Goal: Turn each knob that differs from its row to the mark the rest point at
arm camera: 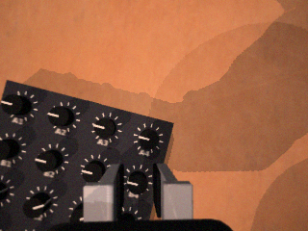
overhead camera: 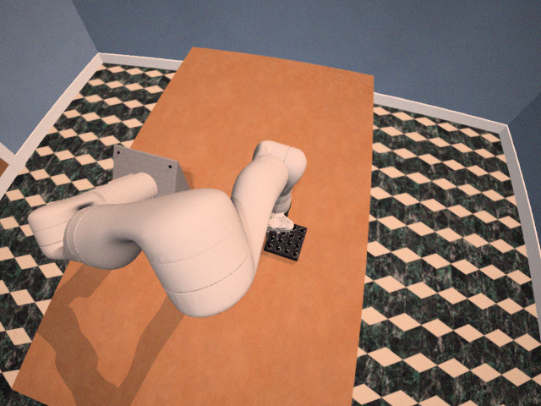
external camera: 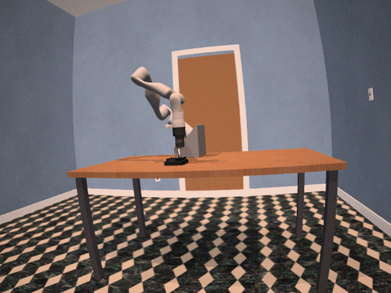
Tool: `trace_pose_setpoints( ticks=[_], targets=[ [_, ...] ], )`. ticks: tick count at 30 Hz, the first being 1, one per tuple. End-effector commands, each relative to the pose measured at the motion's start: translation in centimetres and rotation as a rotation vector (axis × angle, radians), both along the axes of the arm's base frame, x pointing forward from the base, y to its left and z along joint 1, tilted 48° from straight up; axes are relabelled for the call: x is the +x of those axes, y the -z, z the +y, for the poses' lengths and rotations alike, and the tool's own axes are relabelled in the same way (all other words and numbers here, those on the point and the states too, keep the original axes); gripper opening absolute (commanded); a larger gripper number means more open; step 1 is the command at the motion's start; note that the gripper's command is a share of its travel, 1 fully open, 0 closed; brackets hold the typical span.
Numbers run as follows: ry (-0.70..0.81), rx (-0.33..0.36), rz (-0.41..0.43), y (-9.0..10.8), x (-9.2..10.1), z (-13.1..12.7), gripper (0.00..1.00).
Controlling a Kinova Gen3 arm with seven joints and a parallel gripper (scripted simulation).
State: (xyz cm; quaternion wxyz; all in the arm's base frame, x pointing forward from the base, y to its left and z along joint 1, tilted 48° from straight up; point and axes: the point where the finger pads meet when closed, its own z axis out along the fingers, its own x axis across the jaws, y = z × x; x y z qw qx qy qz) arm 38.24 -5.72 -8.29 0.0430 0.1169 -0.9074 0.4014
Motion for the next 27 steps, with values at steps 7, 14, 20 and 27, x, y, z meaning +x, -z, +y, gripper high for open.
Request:
trace_pose_setpoints(
  ticks=[7, 14, 20, 27],
  targets=[
    [-0.002, 0.002, -0.002, -1.3, 0.1, 1.5, 0.46],
    [-0.002, 0.002, -0.002, -2.1, 0.0, 2.4, 0.46],
    [-0.002, 0.002, -0.002, -2.5, 0.0, 2.9, 0.46],
    [-0.002, 0.002, -0.002, -2.5, 0.0, 2.9, 0.46]
  ],
)
